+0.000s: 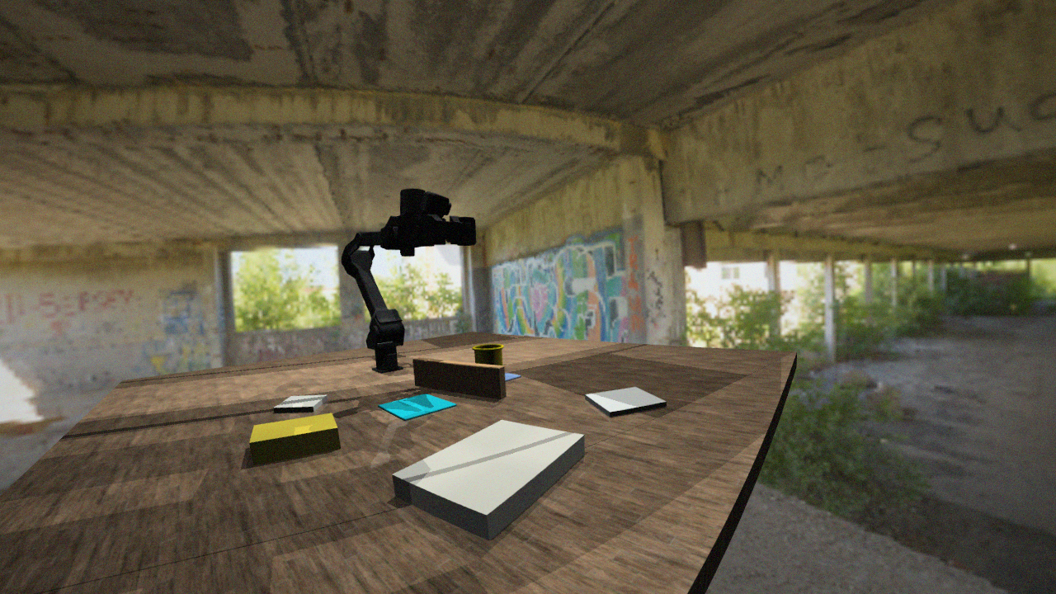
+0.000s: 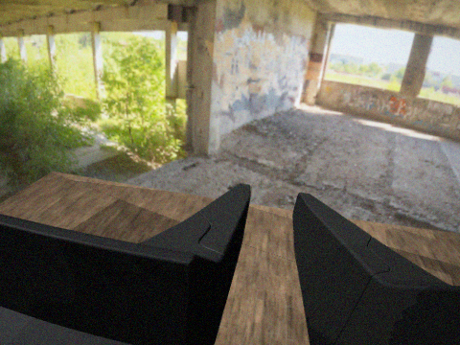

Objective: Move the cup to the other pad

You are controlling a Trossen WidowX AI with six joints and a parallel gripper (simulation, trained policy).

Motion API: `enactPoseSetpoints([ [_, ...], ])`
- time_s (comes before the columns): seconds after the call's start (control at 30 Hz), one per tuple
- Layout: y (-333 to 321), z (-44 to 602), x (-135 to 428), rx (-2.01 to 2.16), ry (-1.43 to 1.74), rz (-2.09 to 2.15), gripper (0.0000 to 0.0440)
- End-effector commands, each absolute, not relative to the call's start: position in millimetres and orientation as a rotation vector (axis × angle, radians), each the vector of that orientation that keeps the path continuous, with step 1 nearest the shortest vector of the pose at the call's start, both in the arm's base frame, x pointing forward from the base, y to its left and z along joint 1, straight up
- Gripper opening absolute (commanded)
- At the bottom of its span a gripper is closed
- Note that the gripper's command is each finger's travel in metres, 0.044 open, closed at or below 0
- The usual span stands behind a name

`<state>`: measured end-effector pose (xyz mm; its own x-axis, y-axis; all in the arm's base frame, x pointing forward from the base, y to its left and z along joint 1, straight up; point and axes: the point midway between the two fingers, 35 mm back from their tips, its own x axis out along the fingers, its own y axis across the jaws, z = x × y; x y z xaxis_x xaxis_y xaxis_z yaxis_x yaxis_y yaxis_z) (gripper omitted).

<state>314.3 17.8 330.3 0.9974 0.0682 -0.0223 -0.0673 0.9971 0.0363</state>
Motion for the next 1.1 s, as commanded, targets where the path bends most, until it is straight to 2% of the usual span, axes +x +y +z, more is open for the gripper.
enactPoseSetpoints([
  [0.0,23.5,334.3,317.1,0.067,0.048,0.089,0.0111],
  [0.13,30.0,336.0,319.7,0.109,0.087,0.109,0.0128],
  [1.07,75.3,333.4,331.4,0.460,0.443,0.150,0.0144],
])
